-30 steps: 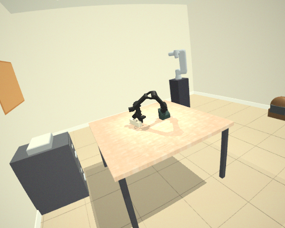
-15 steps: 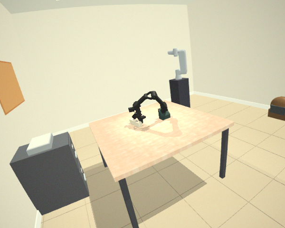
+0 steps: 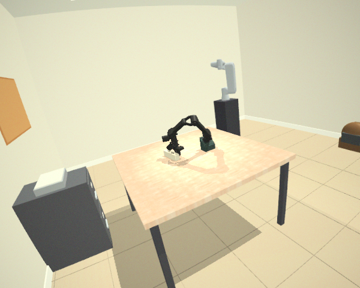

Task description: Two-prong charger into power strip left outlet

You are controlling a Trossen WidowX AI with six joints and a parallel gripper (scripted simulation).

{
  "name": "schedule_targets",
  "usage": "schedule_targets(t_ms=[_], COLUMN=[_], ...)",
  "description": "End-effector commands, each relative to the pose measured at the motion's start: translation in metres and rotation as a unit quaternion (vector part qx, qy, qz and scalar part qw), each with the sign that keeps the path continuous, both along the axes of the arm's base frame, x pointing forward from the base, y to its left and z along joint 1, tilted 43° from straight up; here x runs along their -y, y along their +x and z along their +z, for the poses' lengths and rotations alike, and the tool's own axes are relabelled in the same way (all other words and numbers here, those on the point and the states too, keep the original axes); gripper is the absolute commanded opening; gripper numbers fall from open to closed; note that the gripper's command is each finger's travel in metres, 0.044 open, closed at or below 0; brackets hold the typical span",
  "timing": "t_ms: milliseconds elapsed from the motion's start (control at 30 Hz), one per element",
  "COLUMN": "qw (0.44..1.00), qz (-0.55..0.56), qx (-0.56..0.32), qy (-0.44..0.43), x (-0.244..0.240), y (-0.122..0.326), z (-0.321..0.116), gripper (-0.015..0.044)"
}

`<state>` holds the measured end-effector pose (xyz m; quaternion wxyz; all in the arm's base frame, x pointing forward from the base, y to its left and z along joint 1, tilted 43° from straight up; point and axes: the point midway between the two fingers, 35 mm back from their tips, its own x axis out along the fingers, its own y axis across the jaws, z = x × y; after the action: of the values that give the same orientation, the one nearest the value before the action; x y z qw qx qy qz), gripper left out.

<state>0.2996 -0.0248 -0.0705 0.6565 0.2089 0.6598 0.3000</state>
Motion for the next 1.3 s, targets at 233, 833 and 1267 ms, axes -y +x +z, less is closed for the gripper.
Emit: schedule_targets(t_ms=[233, 833, 1267], qw=[1.000, 1.000, 1.000], qz=[0.001, 0.001, 0.001], qx=[0.016, 0.016, 0.016], qy=[-0.001, 0.000, -0.001], x=[-0.0033, -0.0054, -0.0045], y=[0.0146, 0.0158, 0.0145], z=[0.0005, -0.0011, -0.0005], gripper=[0.0000, 0.0000, 0.0000])
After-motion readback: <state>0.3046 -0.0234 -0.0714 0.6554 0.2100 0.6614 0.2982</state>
